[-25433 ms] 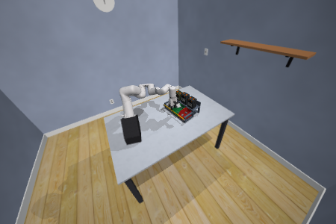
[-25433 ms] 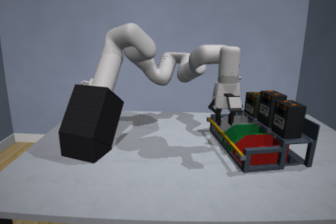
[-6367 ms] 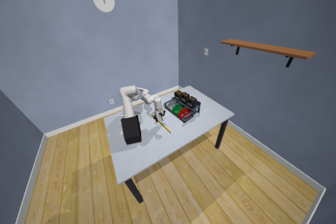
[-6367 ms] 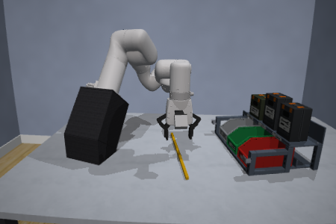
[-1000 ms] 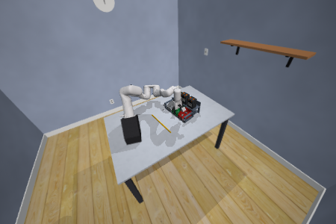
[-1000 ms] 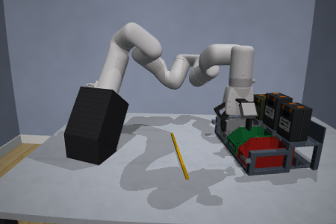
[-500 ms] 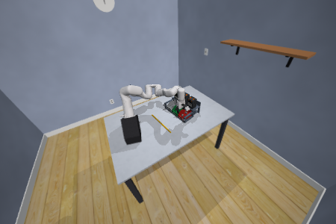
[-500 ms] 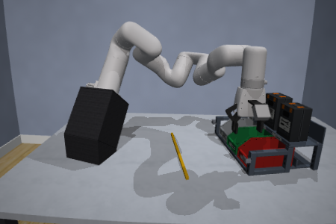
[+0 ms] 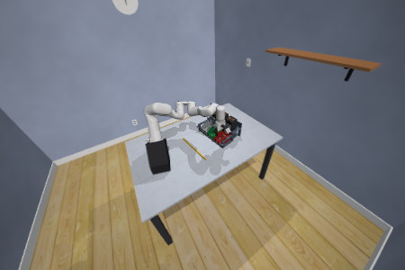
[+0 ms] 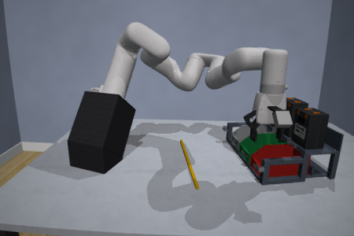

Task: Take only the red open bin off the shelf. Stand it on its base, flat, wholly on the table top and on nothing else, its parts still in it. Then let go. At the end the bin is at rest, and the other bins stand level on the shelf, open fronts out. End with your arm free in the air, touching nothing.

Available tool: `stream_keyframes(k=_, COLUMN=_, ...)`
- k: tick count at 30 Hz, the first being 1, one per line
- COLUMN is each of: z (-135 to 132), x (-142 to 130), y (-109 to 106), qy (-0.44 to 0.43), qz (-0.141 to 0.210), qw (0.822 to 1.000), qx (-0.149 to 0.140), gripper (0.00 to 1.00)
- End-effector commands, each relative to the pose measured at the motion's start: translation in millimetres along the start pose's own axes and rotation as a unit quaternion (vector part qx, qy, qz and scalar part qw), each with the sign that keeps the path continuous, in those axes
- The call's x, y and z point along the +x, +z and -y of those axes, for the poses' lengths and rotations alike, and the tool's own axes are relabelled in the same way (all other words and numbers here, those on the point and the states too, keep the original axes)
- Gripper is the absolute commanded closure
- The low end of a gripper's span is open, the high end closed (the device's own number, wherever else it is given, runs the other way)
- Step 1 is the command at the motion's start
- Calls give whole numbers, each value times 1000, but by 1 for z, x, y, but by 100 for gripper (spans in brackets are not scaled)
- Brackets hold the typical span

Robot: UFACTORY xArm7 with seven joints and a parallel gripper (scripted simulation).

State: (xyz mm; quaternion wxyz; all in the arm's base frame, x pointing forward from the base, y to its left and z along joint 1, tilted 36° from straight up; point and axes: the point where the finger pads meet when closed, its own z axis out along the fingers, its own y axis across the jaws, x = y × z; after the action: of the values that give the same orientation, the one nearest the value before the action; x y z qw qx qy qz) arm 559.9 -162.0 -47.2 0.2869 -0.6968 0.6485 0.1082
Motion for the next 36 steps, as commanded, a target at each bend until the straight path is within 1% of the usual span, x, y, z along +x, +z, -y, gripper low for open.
stream_keyframes(k=1, z=-4, x=-2, y=-2, qy=0, qz=-2, qw=1000, qx=2, gripper=0)
stream_keyframes(k=3, z=-8, x=-3, y=-2, qy=0, qz=-2, qw=1000, qx=2, gripper=0)
stream_keyframes(k=36, z=-14, x=-7, y=-3, qy=0, qz=-2, qw=1000, qx=2, gripper=0)
